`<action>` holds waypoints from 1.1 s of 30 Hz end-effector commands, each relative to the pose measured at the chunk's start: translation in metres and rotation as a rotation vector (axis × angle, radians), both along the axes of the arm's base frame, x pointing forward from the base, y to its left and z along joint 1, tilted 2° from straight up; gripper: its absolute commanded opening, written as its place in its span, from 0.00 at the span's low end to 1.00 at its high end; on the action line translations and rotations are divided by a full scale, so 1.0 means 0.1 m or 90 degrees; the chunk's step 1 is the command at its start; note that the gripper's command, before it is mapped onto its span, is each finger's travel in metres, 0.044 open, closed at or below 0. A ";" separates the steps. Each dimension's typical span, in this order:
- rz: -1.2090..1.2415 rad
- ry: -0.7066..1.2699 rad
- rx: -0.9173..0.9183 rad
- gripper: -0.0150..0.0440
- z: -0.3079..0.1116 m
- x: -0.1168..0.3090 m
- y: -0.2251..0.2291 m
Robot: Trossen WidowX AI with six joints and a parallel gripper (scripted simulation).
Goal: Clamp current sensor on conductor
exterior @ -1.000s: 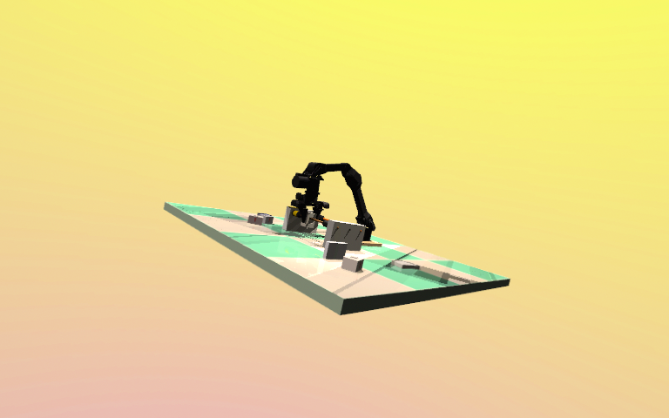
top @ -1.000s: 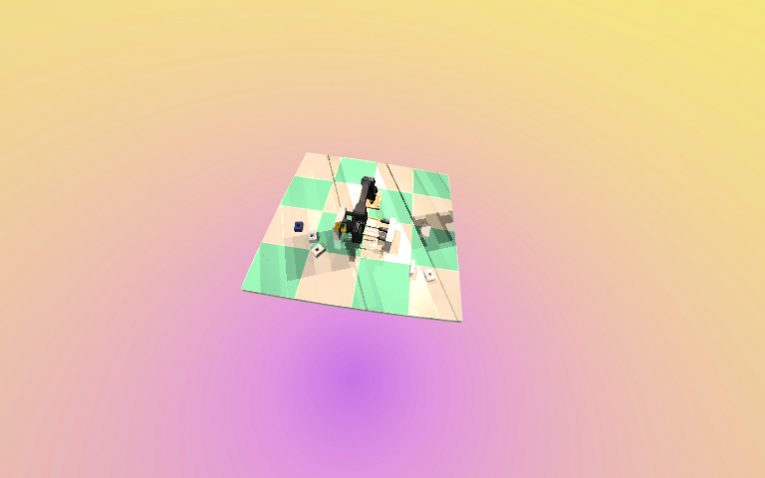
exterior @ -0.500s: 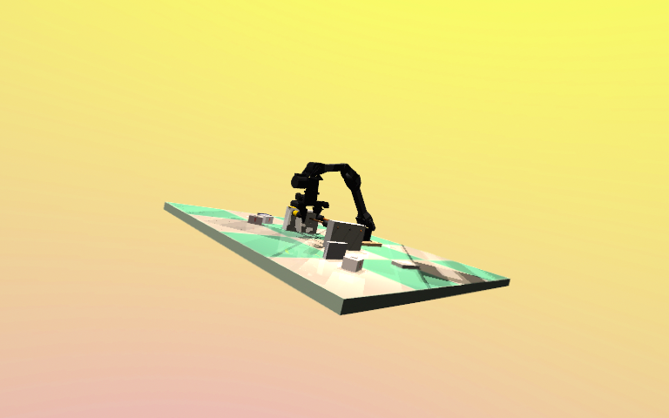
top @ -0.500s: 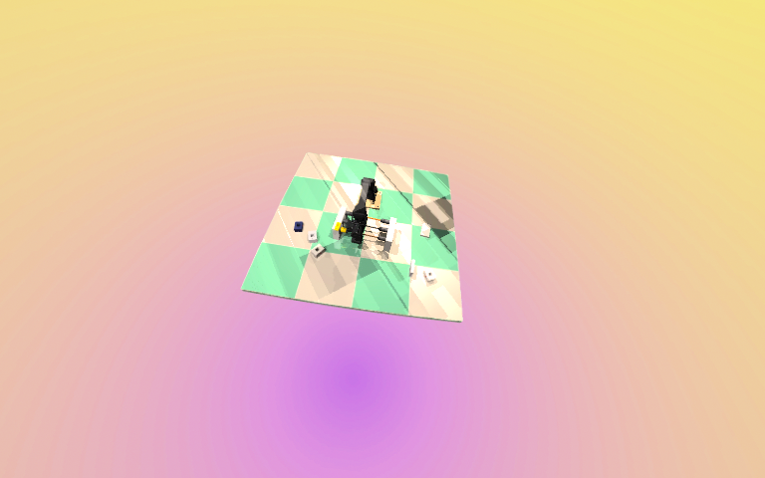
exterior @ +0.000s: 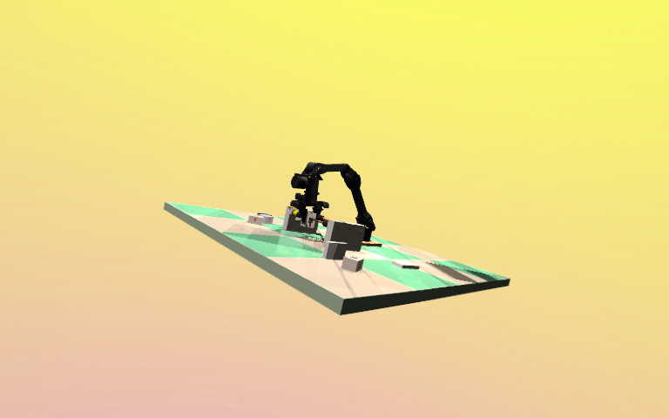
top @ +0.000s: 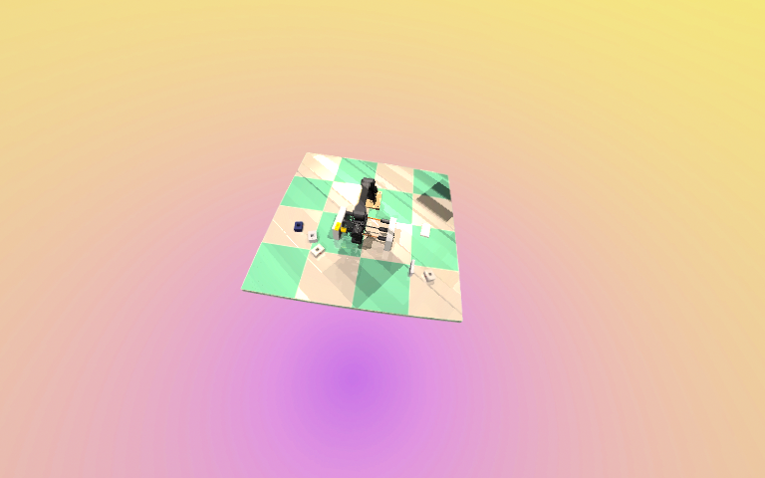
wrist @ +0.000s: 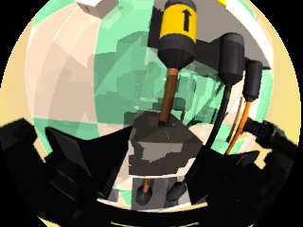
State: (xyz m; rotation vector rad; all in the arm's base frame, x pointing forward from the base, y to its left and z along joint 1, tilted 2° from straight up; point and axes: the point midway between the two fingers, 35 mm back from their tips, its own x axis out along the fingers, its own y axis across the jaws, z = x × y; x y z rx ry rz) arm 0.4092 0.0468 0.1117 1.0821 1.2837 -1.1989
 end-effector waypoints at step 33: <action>0.000 0.000 0.000 1.00 0.00 0.00 0.00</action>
